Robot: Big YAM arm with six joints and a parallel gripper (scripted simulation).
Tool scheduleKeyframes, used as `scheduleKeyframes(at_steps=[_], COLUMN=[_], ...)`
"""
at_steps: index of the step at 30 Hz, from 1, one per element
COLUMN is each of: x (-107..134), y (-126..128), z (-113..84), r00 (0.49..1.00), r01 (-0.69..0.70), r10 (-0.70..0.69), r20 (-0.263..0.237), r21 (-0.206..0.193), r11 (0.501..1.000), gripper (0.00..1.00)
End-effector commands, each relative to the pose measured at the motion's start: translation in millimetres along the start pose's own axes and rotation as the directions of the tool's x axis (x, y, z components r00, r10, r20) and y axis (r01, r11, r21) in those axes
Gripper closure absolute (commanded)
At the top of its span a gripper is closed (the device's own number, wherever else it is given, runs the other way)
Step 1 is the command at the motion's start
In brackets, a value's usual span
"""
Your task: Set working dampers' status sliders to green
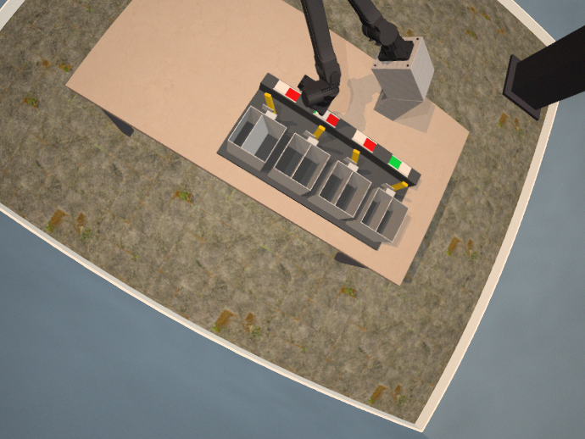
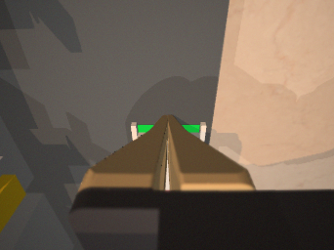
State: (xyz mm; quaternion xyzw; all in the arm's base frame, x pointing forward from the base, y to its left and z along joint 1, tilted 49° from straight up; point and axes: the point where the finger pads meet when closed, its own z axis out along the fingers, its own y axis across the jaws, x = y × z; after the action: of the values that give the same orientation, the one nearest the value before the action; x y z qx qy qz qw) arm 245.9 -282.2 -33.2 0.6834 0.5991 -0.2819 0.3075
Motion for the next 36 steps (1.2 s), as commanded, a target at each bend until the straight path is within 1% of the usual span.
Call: scheduleKeyframes(at_steps=[1, 36], x=[14.0, 32.5], y=[-1.7, -2.1], z=[-1.5, -1.9], r00=[1.000, 1.000], r01=[0.014, 0.014], r10=[-0.014, -0.014], r20=[-0.014, -0.013], r21=[-0.007, -0.008], r11=[1.000, 1.000], gripper=[1.00, 1.00])
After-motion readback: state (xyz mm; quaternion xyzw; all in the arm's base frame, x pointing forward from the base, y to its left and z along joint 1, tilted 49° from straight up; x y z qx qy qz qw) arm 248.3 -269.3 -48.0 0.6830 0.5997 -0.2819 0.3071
